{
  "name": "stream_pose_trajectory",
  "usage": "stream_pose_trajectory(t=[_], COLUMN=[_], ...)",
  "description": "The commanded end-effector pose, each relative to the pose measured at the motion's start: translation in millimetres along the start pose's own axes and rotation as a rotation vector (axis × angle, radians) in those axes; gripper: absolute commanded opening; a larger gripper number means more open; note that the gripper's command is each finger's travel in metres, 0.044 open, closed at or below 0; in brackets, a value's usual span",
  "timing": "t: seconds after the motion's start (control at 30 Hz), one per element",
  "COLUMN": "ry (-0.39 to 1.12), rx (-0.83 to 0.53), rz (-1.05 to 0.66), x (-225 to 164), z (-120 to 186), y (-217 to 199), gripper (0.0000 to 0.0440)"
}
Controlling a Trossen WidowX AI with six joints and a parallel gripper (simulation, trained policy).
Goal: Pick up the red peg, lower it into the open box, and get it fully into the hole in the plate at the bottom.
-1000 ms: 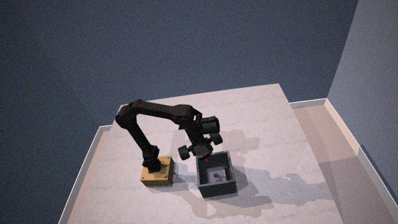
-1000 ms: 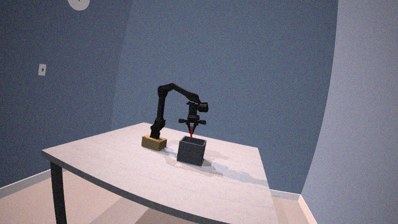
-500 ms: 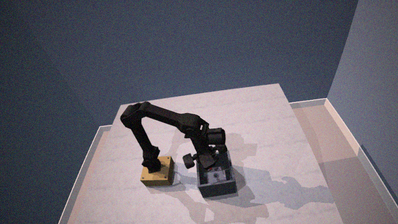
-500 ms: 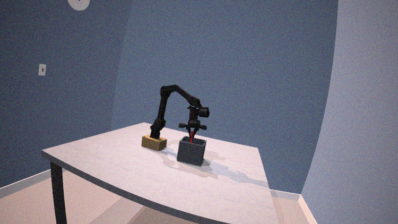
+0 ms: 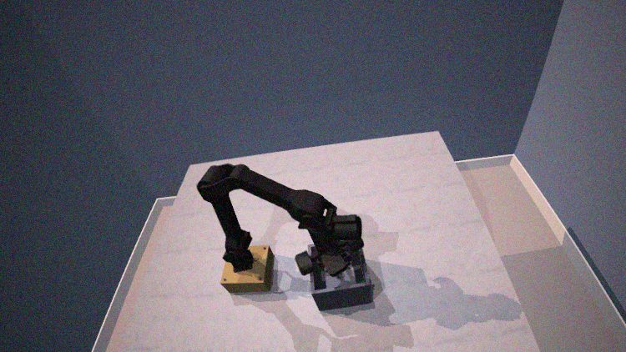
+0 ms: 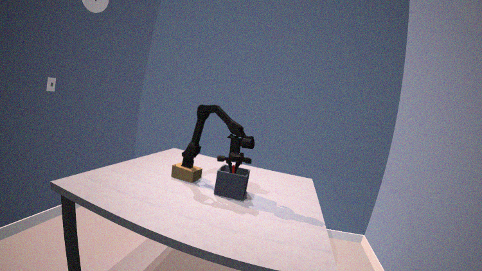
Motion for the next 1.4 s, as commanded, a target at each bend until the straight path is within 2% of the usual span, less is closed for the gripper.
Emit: stream_pose_trajectory(t=[0.0, 0.33, 0.4, 0.53, 0.6, 0.87, 1.37], ry=[0.018, 0.03, 0.032, 0.037, 0.047, 0.101, 0.147], rx=[-0.005, -0.017, -0.026, -0.038, -0.037, 0.006, 0.162], rz=[0.017, 0.059, 0.066, 0.079, 0.08, 0.06, 0.036], x=[0, 2, 3, 5, 6, 15, 41], z=[-12, -36, -38, -42, -41, -29, 11], y=[-1, 1, 1, 2, 4, 4, 13], gripper=[0.0, 0.0007, 0.0036, 0.0124, 0.0139, 0.0191, 0.0227])
Point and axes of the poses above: the point midway between the two fingers, 35 mm back from their tips, its own z axis back along the fingers, its own y axis across the jaws, x = y × z, the point moved 5 cm from there along z, back along the fingers, and after that the axes turned 11 degrees about z, right-handed, at the moved point
